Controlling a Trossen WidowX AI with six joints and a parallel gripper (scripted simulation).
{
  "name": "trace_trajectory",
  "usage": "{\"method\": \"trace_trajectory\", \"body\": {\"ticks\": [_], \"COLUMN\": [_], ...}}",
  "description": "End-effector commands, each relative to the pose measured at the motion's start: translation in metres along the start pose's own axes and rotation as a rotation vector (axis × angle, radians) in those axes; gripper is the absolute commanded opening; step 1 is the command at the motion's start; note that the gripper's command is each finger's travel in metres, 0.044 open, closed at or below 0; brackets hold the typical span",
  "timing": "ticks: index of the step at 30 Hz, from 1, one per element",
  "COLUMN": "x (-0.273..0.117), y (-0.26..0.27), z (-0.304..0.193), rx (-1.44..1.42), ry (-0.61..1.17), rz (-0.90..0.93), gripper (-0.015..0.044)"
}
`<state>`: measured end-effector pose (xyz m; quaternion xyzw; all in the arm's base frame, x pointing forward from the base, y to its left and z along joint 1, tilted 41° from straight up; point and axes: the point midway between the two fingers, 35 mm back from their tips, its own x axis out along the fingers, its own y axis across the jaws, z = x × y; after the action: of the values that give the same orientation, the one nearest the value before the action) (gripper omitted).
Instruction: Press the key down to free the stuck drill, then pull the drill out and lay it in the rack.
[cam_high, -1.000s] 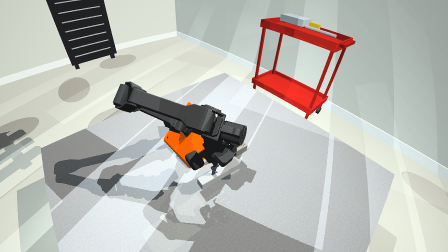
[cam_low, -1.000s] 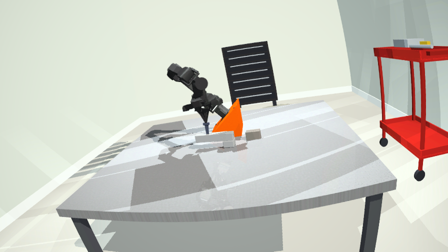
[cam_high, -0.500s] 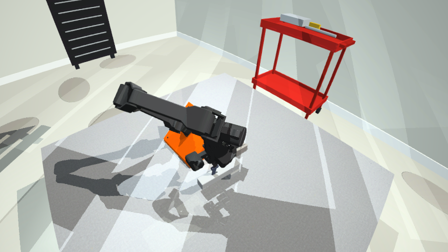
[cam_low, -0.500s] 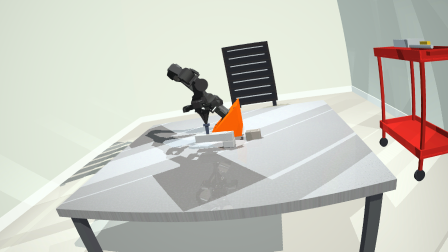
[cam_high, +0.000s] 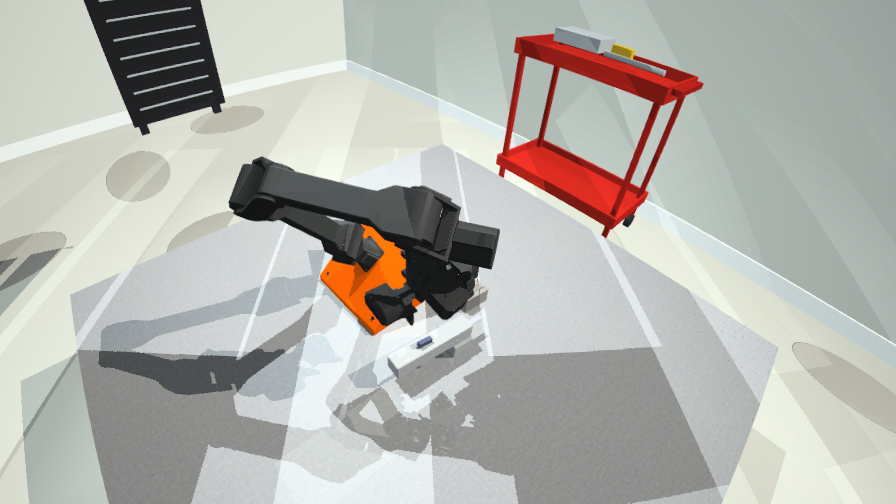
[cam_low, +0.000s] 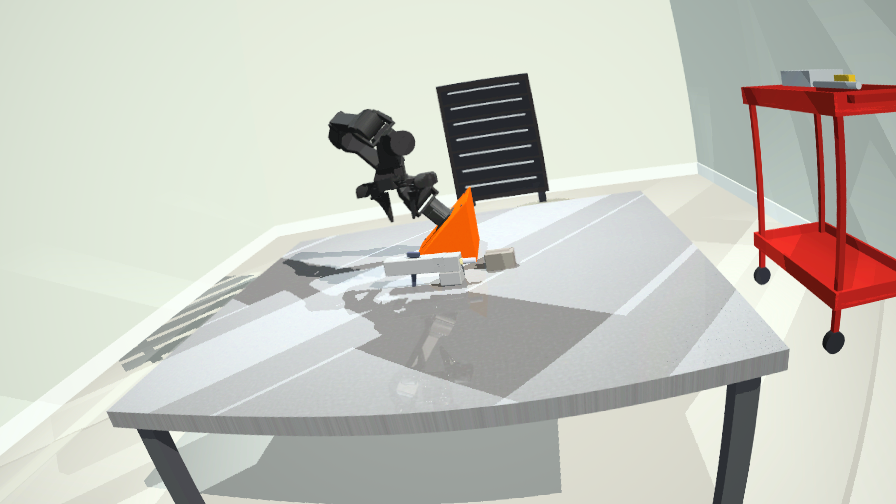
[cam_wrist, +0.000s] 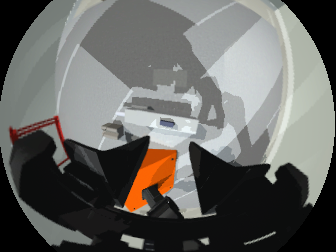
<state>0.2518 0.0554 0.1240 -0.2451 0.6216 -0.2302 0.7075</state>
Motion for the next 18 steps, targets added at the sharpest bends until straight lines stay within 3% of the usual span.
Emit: {"method": "trace_trajectory", "body": {"ticks": [1,5,14,18], "x": [0.001,0.019,0.08,0.099], "y": [0.002,0.039,0.133,0.155], "z": [0.001,0.008,0.004,-0.002], "rx": [-0.017,-0.361,-1.31,-1.557], "ry": [0.0,0.001,0.009,0.013], "rz": [0.0,0.003,0.008,0.01], "gripper": [0.0341,0.044,0.044,0.044]}}
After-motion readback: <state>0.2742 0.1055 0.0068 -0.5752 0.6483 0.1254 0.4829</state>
